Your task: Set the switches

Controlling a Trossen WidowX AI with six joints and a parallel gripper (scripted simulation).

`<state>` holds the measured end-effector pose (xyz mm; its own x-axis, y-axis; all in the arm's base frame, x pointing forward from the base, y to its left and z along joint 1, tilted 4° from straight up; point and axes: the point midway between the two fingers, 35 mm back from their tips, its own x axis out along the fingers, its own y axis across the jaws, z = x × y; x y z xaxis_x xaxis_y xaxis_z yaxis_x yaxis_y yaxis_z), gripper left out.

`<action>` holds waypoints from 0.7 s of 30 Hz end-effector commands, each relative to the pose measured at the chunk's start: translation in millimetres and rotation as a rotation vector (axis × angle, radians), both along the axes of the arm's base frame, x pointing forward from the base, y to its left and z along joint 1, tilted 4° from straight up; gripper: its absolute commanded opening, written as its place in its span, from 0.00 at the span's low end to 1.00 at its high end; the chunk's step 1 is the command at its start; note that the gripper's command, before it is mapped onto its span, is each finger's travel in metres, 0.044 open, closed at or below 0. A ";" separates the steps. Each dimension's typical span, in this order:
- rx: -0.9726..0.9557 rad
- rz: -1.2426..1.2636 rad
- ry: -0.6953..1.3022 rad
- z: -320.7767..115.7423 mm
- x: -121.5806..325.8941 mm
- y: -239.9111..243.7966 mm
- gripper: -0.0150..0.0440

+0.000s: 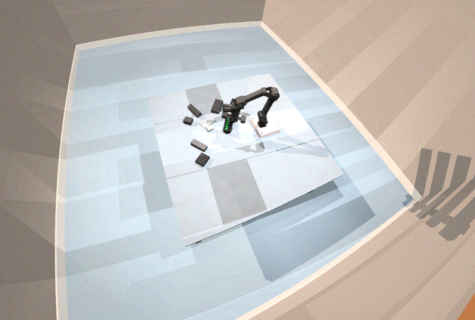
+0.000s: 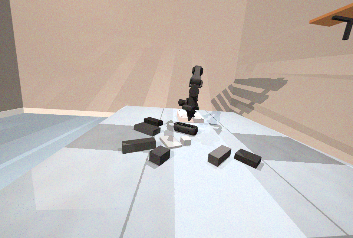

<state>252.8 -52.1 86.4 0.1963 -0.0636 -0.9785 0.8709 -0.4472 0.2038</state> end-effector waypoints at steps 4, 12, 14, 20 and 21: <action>0.073 0.005 0.088 8.8 -1.3 -38.4 0.25; 0.092 0.005 0.103 8.5 -2.0 -47.3 0.25; 0.092 0.005 0.103 5.3 -1.4 -47.3 0.25; 0.090 0.005 0.103 -4.5 0.1 -47.0 0.25; 0.089 0.005 0.104 -6.1 0.3 -47.0 0.25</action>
